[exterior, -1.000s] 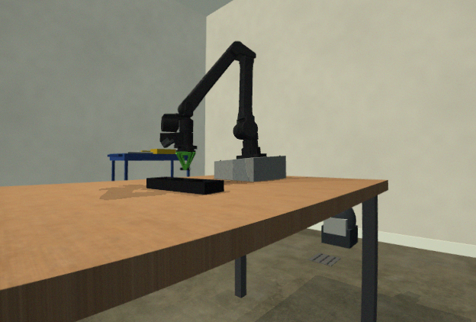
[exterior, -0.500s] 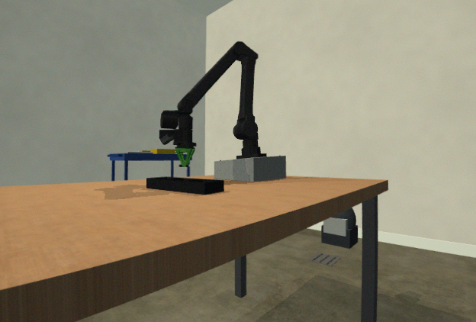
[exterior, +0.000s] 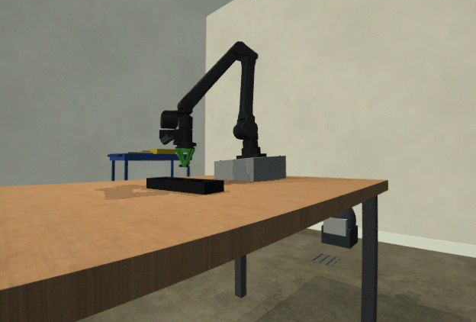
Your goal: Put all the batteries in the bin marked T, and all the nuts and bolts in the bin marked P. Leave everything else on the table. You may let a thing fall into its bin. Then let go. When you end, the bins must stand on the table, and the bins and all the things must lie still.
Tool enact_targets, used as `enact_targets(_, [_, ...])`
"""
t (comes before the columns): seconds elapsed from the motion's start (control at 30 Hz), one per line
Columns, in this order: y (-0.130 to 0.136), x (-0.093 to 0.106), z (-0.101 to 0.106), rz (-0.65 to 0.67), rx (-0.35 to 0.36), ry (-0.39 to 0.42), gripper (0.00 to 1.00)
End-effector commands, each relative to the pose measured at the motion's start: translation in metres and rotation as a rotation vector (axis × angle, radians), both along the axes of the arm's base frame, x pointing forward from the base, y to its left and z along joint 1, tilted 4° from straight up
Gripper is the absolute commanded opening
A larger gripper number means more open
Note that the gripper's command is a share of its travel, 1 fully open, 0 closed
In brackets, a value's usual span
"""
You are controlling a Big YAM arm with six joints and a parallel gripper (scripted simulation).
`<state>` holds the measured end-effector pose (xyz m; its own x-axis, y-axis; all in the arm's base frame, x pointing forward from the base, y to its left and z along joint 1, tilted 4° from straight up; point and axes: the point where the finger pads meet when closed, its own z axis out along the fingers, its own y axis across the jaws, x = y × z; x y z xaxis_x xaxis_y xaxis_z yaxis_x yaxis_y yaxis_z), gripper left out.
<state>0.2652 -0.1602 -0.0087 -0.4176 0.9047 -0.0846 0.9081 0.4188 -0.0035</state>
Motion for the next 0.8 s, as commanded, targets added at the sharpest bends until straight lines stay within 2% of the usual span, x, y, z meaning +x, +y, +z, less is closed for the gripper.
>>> enact_targets(0.0, [-0.0069,0.0141,0.0083,-0.002,-0.013,-0.023,0.04])
enact_targets(0.03, [-0.007,0.0214,0.0097,-0.003,-0.008,-0.02,0.04])
enact_targets(0.1, [-0.007,0.0143,0.0083,-0.002,-0.013,-0.023,0.04])
enact_targets(0.17, [-0.0085,0.021,0.0097,-0.008,-0.008,-0.02,0.04])
enact_targets(0.23, [-0.0071,0.0147,0.0083,-0.002,-0.013,-0.023,0.04])
enact_targets(0.27, [-0.0086,0.0212,0.0097,-0.008,-0.008,-0.02,0.04])
enact_targets(0.77, [-0.0091,0.0223,0.0104,-0.008,-0.009,-0.02,0.04])
